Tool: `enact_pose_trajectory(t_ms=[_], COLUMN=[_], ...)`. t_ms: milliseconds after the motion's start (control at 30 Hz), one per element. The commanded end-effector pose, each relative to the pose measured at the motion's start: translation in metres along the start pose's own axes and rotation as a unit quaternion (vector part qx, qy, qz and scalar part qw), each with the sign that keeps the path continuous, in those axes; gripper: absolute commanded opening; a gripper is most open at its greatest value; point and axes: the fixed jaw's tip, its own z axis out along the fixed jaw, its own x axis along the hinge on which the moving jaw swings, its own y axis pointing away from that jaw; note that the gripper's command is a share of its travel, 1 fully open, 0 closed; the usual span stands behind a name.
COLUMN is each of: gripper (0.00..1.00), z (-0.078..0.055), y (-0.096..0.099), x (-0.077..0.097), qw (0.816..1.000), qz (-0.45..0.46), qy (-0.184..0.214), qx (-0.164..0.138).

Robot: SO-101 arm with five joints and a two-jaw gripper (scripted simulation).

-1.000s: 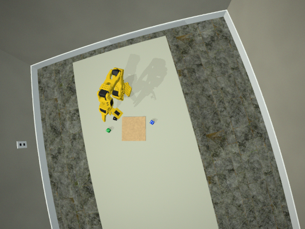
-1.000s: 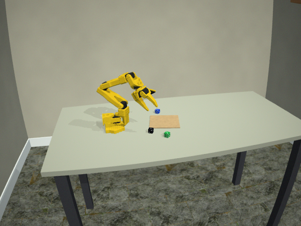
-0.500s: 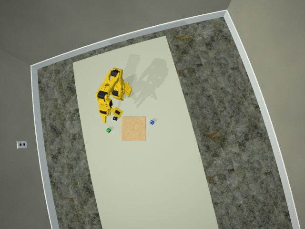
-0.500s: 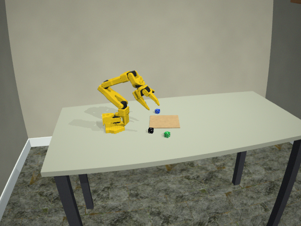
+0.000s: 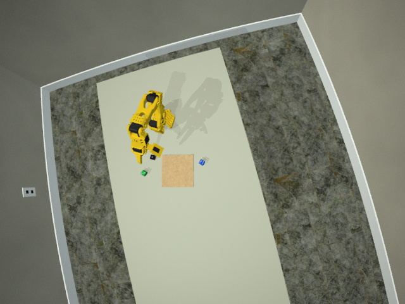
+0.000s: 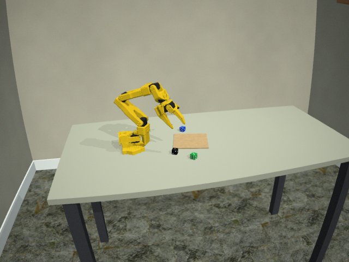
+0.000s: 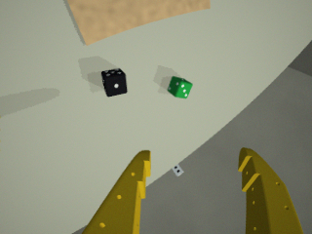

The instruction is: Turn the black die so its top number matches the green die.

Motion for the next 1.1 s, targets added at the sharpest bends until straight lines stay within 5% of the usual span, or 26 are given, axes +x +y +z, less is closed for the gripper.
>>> enact_pose_trajectory(t_ms=[0,167,233,533,1067], gripper=[0.28,0.28,0.28,0.28,0.28], z=[0.002,0.017,0.017,0.036,0.038], y=[-0.002,0.009,0.009,0.029,0.032], x=[-0.001,-0.001,-0.001,-0.002,-0.002], qw=[1.000,0.996,0.996,0.981,0.978], qz=[-0.003,-0.003,-0.003,-0.003,-0.003], qy=[-0.002,-0.005,-0.005,-0.010,-0.011], qx=[-0.012,-0.084,-0.084,-0.193,-0.208])
